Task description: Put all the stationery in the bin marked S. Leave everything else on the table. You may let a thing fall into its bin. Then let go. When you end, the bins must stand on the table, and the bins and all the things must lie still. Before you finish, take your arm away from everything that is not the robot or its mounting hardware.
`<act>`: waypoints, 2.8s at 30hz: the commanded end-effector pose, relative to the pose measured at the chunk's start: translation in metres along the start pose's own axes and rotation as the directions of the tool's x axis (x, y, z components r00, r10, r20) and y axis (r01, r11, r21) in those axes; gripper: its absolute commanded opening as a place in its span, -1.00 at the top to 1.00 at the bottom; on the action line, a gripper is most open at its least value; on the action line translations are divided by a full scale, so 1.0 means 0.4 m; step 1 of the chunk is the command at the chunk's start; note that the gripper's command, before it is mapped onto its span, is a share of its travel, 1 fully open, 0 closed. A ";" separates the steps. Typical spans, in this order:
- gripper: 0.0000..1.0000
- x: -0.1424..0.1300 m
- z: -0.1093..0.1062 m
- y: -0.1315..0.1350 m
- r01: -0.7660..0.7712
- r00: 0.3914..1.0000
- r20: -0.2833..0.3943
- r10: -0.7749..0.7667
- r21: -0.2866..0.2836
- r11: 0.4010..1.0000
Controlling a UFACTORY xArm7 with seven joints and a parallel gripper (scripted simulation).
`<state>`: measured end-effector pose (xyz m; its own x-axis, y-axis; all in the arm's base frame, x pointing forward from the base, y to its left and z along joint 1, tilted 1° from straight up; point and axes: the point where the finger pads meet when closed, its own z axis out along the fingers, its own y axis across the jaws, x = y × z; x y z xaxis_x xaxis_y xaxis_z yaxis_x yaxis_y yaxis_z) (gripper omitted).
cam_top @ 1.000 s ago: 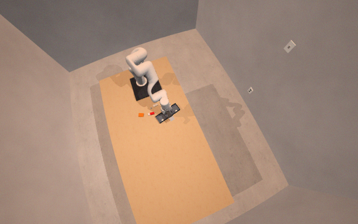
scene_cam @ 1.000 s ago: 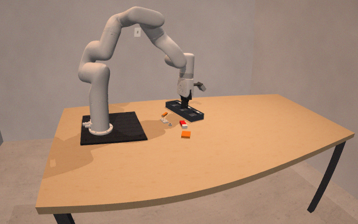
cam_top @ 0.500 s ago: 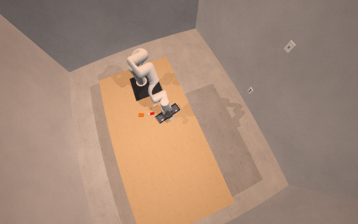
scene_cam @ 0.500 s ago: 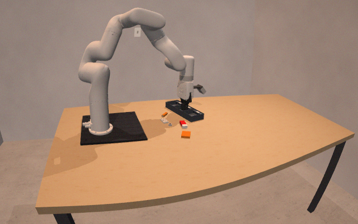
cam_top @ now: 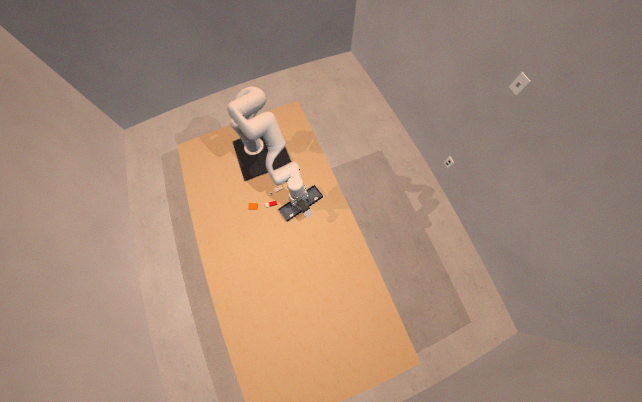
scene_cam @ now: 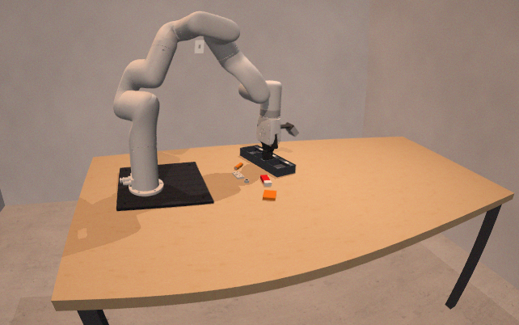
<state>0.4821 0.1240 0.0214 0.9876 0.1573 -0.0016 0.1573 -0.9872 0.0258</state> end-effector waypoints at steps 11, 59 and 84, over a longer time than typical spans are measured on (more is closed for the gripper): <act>0.85 0.004 -0.004 0.000 0.000 1.000 -0.004 0.000 0.001 1.000; 0.85 0.003 -0.118 -0.025 0.000 1.000 -0.004 0.000 0.001 1.000; 0.85 -0.005 -0.118 -0.211 0.000 1.000 -0.004 0.000 0.002 1.000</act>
<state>0.4653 0.2056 0.0647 0.9875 0.1579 -0.0016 0.1579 -0.9871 0.0251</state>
